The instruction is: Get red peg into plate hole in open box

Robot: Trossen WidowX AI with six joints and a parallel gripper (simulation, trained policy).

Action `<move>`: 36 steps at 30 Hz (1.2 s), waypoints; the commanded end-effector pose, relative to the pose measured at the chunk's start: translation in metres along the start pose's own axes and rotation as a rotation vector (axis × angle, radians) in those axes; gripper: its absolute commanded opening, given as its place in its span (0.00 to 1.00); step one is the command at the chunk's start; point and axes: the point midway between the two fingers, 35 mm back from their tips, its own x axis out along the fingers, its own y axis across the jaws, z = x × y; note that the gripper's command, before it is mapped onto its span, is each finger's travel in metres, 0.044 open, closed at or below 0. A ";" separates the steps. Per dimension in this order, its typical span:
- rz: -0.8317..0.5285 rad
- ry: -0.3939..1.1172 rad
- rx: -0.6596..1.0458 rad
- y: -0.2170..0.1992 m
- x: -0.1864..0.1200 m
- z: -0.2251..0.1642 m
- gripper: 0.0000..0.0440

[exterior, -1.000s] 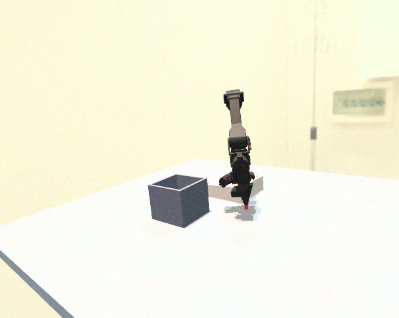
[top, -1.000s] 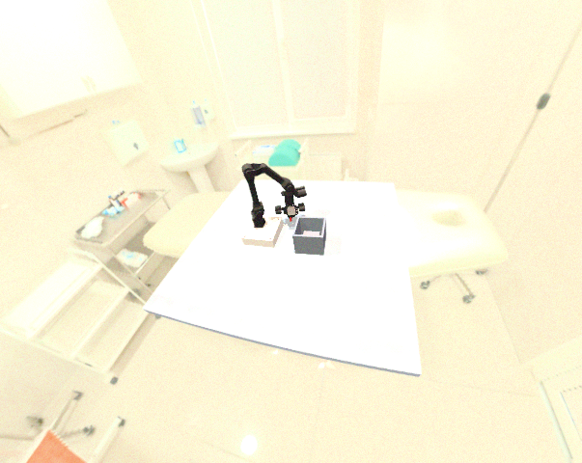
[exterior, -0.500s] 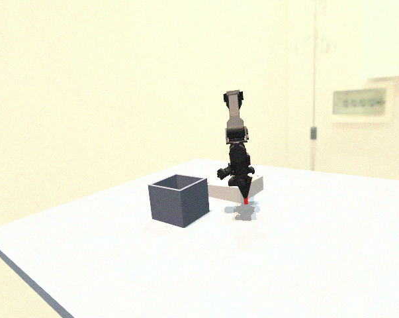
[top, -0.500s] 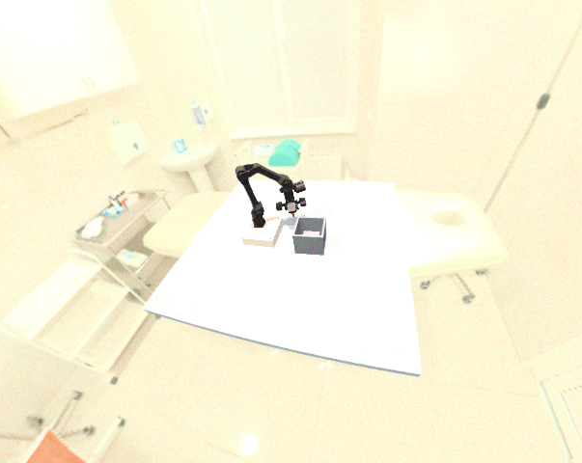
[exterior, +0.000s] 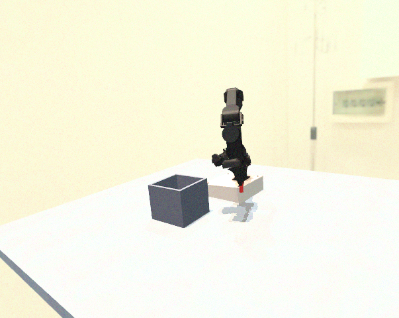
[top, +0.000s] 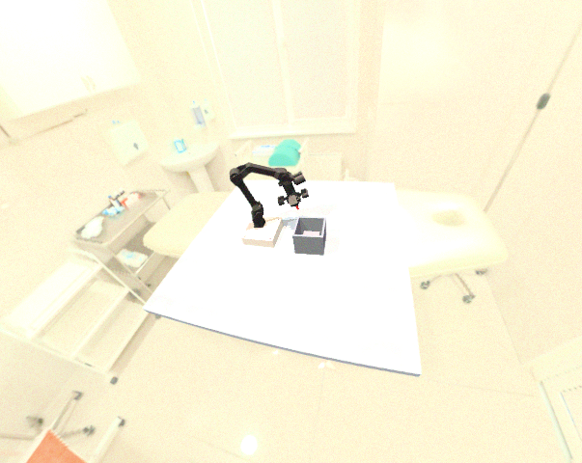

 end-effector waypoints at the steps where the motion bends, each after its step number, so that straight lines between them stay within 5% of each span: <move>1: 0.031 -0.011 -0.015 0.008 -0.013 0.004 0.00; 16: 0.102 -0.096 -0.034 0.030 -0.068 0.043 0.00; 36: 0.067 -0.192 0.009 0.033 -0.087 0.105 0.00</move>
